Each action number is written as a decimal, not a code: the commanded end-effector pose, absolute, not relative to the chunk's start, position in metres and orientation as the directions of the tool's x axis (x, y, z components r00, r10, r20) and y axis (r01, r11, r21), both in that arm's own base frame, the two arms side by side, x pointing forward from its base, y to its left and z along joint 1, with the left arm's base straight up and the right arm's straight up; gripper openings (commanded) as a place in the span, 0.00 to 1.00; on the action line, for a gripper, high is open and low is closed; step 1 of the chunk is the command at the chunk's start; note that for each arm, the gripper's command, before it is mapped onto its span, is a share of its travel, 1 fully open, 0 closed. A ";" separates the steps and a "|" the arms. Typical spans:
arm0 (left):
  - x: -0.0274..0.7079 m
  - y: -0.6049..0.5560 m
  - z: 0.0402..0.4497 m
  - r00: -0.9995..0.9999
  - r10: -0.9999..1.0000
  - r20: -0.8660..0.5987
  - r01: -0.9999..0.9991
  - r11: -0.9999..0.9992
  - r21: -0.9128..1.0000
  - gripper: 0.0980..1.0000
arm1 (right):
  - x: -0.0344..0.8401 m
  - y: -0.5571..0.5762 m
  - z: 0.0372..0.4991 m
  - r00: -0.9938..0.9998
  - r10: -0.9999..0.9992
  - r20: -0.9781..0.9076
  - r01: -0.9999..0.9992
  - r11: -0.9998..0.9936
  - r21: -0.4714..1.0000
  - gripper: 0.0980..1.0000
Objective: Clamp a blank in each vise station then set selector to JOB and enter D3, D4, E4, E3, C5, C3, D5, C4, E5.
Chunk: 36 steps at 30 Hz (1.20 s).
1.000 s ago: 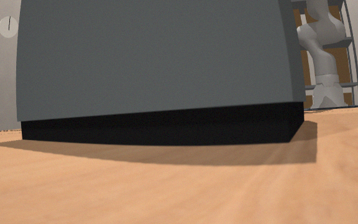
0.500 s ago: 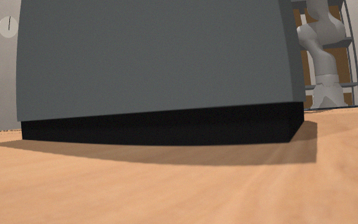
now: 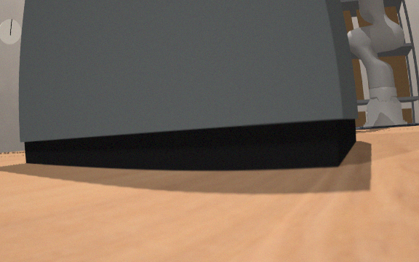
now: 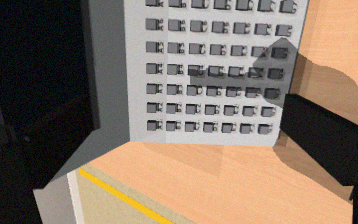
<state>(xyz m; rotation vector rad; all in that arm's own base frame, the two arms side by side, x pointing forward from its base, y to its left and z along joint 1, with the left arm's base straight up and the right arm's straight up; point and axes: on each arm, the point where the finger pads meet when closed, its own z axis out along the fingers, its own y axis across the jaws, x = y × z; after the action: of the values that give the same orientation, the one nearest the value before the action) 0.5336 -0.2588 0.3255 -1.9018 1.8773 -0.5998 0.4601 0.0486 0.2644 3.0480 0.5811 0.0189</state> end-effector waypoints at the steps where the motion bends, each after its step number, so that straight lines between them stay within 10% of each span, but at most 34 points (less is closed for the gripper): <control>1: 0.534 -0.259 0.326 0.006 -1.000 0.024 -0.828 -0.018 -0.561 1.00 | 0.486 0.064 0.268 0.966 0.259 -0.003 0.258 -0.965 0.044 0.00; 36: 0.534 -0.259 0.326 0.006 -1.000 0.024 -0.828 -0.018 -0.561 1.00 | 0.641 0.212 0.228 1.000 -0.003 0.001 -0.003 -1.000 0.002 0.00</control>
<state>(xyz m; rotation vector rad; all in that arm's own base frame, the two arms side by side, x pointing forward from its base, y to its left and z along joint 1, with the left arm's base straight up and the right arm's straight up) 0.5336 -0.2588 0.3255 -1.9018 1.8773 -0.5998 0.6392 0.2079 0.2269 3.1368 0.1170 0.0124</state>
